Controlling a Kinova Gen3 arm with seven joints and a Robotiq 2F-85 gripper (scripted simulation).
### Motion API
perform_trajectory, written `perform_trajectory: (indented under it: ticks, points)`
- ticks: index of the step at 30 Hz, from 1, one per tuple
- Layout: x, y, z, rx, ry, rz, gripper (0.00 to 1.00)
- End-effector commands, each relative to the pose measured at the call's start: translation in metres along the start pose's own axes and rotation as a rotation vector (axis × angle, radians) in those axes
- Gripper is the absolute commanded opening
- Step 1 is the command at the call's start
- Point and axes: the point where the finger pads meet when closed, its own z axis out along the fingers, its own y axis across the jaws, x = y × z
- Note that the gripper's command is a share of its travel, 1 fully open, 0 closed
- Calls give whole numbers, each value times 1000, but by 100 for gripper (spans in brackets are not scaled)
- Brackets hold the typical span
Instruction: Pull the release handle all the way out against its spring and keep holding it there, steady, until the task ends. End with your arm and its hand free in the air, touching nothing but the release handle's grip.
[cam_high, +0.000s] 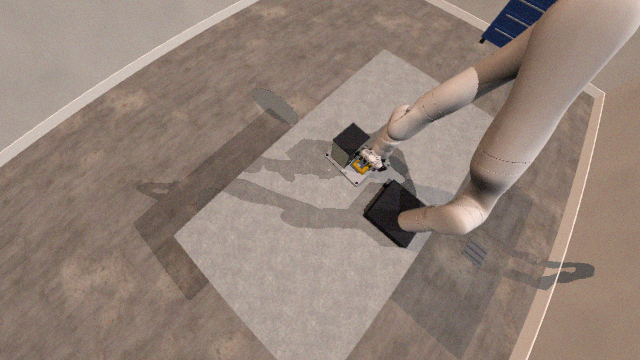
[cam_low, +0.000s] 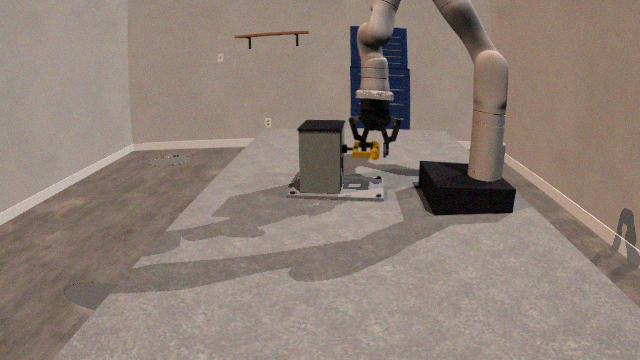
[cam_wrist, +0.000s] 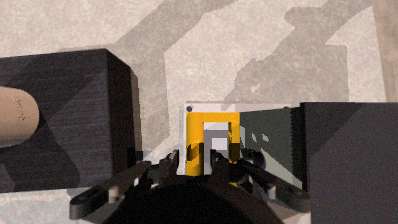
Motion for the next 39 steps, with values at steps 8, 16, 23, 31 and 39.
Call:
perform_trajectory:
  ticks: [8, 16, 23, 31, 39]
  points:
    - [0, 0, 0, -1, 0, 0, 49]
    - [0, 0, 0, -1, 0, 0, 49]
    - [0, 0, 0, -1, 0, 0, 49]
    - [0, 0, 0, -1, 0, 0, 0]
    - [0, 0, 0, -1, 0, 0, 0]
